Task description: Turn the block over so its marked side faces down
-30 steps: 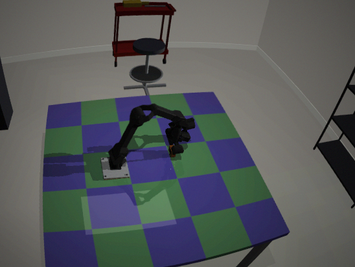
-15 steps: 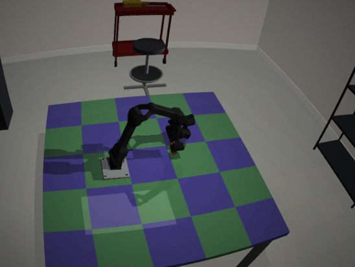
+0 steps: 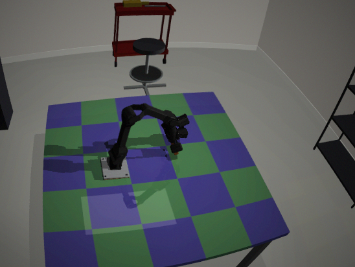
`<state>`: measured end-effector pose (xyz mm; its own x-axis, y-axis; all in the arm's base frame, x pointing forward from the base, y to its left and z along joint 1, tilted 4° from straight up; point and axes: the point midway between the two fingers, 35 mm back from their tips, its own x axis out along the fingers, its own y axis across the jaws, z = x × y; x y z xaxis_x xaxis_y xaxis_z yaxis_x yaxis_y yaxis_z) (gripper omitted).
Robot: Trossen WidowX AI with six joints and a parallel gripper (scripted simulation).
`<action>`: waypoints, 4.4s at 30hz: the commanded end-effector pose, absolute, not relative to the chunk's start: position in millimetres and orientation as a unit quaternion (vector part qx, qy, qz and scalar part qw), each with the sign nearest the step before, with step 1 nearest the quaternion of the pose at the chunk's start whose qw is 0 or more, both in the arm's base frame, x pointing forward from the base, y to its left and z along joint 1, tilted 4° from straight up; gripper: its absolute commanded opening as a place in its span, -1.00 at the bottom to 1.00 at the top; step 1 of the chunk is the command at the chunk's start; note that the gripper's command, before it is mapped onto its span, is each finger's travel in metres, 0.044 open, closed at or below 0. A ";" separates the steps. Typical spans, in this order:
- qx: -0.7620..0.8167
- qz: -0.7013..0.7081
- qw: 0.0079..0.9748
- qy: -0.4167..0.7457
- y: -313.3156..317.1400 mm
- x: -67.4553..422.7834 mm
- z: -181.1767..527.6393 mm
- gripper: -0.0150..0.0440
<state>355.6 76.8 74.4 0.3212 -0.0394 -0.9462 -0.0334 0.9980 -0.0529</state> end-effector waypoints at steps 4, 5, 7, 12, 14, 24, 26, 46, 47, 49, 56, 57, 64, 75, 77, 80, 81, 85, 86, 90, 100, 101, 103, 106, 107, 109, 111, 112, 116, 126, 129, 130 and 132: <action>-0.034 0.001 0.847 0.530 77.1 354.7 75.3 -0.49; -0.034 0.001 0.851 0.524 77.0 354.3 75.1 -0.49; -0.033 0.001 0.859 0.511 76.9 353.5 74.8 -0.49; -0.032 0.002 0.878 0.478 76.2 350.9 74.3 -0.49; -0.031 0.002 0.885 0.464 75.9 349.6 74.3 -0.49; -0.029 0.002 0.898 0.439 75.3 347.2 74.1 -0.49; -0.029 0.003 0.902 0.431 76.1 350.0 70.7 -0.49; -0.032 0.012 0.952 0.303 81.3 369.0 34.6 -0.49; -0.032 0.012 0.954 0.296 81.2 368.9 33.6 -0.49; -0.032 0.012 0.958 0.283 81.0 368.3 31.9 -0.49; -0.031 0.013 0.971 0.238 79.0 363.2 28.9 -0.49; -0.031 0.012 0.972 0.231 78.6 362.1 28.9 -0.49; -0.029 0.011 0.982 0.185 75.1 352.4 31.1 -0.49; -0.028 0.011 0.988 0.153 72.9 345.8 37.2 -0.49; -0.028 0.011 0.988 0.153 72.9 345.8 37.2 -0.49; -0.028 0.011 0.988 0.153 72.9 345.8 37.2 -0.49; -0.028 0.011 0.988 0.153 72.9 345.8 37.2 -0.49; -0.028 0.011 0.988 0.153 72.9 345.8 37.2 -0.49; -0.028 0.011 0.988 0.153 72.9 345.8 37.2 -0.49; -0.028 0.011 0.988 0.153 72.9 345.8 37.2 -0.31; -0.028 0.011 0.988 0.153 72.9 345.8 37.2 0.58; -0.028 0.011 0.988 0.153 72.9 345.8 37.2 0.67; -0.028 0.011 0.988 0.153 72.9 345.8 37.2 0.84; -0.028 0.011 0.988 0.153 72.9 345.8 37.2 1.00; -0.028 0.011 0.988 0.153 72.9 345.8 37.2 1.00; -0.028 0.011 0.988 0.153 72.9 345.8 37.2 1.00; -0.028 0.011 0.988 0.153 72.9 345.8 37.2 1.00; -0.028 0.011 0.988 0.153 72.9 345.8 37.2 1.00; -0.028 0.011 0.988 0.153 72.9 345.8 37.2 1.00; -0.028 0.011 0.988 0.153 72.9 345.8 37.2 1.00; -0.028 0.011 0.988 0.153 72.9 345.8 37.2 1.00; -0.028 0.011 0.988 0.153 72.9 345.8 37.2 1.00; -0.028 0.011 0.988 0.153 72.9 345.8 37.2 1.00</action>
<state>345.9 73.3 37.1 0.9526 0.0159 -0.3038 -0.0313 0.9985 -0.0460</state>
